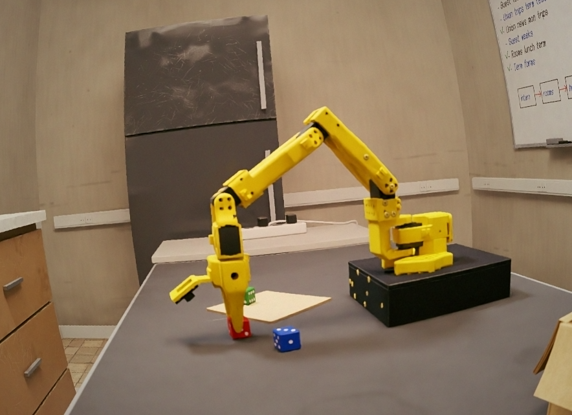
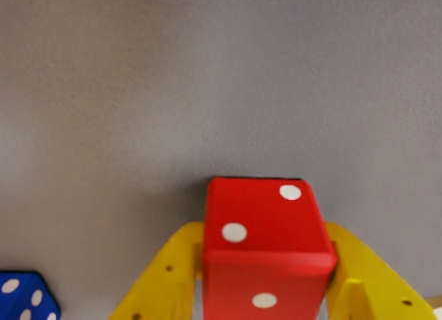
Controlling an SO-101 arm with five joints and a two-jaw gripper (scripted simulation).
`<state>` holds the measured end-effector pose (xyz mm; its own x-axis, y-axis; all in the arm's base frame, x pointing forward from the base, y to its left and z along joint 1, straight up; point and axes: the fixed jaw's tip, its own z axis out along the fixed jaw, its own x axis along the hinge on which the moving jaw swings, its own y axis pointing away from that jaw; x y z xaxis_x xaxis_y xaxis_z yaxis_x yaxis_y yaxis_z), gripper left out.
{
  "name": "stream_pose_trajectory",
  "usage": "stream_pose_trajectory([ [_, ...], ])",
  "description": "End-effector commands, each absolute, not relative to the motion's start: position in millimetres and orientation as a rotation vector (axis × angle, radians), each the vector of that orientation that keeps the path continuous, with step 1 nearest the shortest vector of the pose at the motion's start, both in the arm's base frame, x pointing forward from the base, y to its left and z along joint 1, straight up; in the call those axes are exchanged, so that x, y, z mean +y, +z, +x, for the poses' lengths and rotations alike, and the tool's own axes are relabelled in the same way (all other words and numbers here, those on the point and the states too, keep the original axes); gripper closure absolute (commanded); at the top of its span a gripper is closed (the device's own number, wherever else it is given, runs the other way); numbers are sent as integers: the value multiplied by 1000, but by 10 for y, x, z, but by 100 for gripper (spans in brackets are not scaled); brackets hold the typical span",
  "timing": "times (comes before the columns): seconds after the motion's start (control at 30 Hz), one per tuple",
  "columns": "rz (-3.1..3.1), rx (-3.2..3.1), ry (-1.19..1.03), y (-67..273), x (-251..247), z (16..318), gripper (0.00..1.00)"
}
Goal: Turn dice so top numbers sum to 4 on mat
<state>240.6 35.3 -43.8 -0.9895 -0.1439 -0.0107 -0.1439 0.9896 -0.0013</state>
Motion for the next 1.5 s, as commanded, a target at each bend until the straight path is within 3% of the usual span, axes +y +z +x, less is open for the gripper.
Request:
stream_pose_trajectory([
  [0.0, -234, 3149, -1, -495, 332, 2351, 97],
  [0.43, -234, 3149, -1, -466, 335, 2355, 100],
  [1.07, -234, 3150, -1, -36, 364, 2356, 100],
  [1.47, -225, 3150, -1, 8, 353, 2352, 100],
])
